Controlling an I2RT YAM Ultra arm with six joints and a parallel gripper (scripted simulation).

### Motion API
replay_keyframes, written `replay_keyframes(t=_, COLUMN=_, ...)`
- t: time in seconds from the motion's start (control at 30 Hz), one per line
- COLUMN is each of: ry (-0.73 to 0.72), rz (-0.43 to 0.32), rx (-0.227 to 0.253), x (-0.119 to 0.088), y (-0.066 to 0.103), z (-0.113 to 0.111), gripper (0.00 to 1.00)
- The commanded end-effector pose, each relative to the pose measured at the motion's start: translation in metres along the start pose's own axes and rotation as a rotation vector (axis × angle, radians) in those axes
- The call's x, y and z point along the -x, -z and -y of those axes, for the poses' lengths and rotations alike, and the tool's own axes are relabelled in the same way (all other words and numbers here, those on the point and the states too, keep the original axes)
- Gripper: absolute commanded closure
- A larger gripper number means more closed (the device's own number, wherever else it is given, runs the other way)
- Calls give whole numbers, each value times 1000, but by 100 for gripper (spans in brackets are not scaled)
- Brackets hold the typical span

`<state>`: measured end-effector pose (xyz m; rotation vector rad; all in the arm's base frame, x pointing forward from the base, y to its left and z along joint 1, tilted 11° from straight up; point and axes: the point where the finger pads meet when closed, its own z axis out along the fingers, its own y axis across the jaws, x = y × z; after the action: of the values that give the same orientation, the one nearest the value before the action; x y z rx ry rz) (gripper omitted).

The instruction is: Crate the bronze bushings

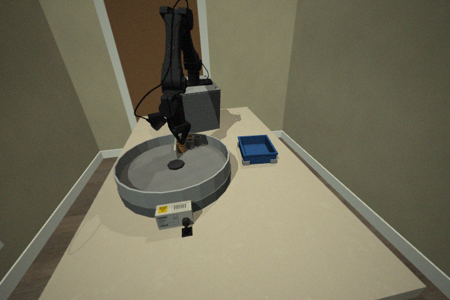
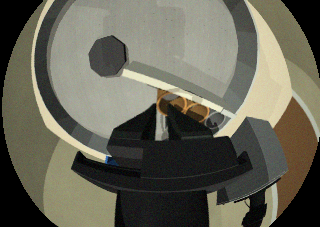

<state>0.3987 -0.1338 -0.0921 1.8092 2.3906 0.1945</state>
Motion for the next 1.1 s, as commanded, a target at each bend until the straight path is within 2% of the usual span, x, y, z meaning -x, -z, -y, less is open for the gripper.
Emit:
replay_keyframes(t=0.0, ry=10, rz=35, rx=34, x=8, y=12, z=-18, gripper=85)
replay_keyframes(t=0.8, ry=10, rz=35, rx=34, x=7, y=12, z=-18, gripper=85)
replay_keyframes(t=1.07, ry=-2, rz=25, rx=17, x=9, y=9, z=-13, gripper=85)
